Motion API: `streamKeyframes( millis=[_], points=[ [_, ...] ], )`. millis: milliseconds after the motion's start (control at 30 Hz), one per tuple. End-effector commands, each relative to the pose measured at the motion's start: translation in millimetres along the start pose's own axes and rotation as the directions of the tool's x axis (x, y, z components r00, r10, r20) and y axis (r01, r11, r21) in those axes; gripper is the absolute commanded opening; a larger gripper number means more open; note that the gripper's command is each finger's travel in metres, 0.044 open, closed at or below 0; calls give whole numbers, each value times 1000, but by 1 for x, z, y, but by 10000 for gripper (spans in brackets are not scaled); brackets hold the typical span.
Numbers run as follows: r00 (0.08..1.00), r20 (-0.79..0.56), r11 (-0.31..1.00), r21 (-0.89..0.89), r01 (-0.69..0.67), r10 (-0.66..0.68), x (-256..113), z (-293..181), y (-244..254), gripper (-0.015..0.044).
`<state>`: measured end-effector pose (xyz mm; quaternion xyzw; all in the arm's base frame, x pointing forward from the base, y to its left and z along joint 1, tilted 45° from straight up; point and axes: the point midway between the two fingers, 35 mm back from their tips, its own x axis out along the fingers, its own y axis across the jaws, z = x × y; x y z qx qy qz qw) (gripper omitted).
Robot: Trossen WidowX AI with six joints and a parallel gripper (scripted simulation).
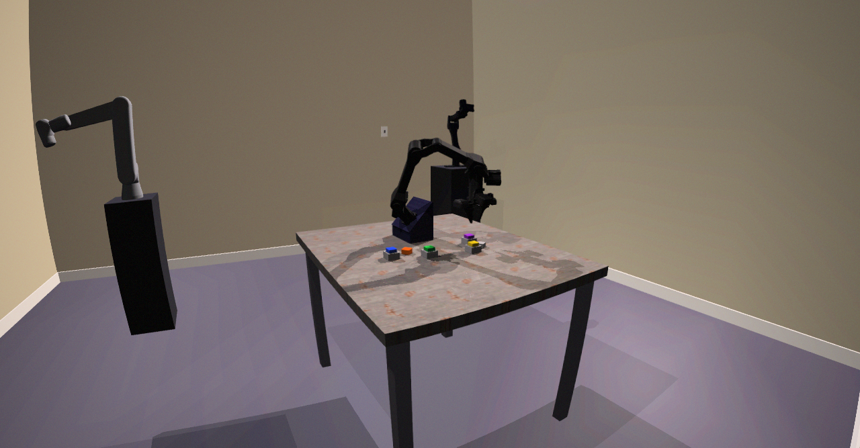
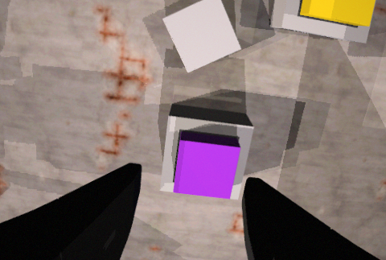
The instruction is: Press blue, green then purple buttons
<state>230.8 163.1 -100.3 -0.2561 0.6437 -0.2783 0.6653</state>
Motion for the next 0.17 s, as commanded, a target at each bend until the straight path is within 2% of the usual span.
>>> streamKeyframes(
  millis=[0,100,133],
  points=[
    [1000,-2,1000,6,-7,7,-25,17,6,256],
    [1000,-2,1000,6,-7,7,-31,20,6,335],
    [1000,-2,1000,6,-7,7,-31,20,6,335]
  ],
)
